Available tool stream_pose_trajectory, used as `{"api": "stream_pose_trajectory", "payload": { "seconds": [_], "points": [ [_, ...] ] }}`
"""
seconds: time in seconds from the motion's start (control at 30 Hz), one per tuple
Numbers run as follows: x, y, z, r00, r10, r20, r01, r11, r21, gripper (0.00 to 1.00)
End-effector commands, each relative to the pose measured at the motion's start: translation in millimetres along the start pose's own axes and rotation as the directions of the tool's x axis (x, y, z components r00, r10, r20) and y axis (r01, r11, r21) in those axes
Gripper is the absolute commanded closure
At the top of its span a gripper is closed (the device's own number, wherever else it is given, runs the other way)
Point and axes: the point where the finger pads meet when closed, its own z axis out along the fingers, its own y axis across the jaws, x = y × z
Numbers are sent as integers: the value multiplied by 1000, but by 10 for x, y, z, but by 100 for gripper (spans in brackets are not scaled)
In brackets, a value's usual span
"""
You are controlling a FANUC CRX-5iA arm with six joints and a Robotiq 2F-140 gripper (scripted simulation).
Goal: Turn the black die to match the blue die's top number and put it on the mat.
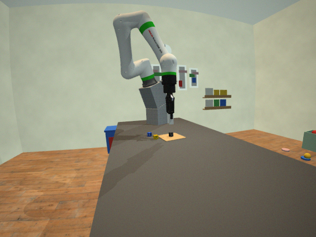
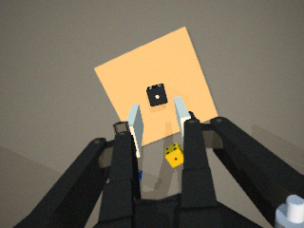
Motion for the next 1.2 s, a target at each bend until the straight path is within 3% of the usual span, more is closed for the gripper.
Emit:
{"api": "stream_pose_trajectory", "payload": {
  "seconds": [0.0, 1.17],
  "points": [
    [1, 2, 14, 1000, 0, 0, 0, 1000, -1, 75],
    [-1, -2, 440, 1000, 0, 0, 0, 1000, -1, 75]
  ]
}}
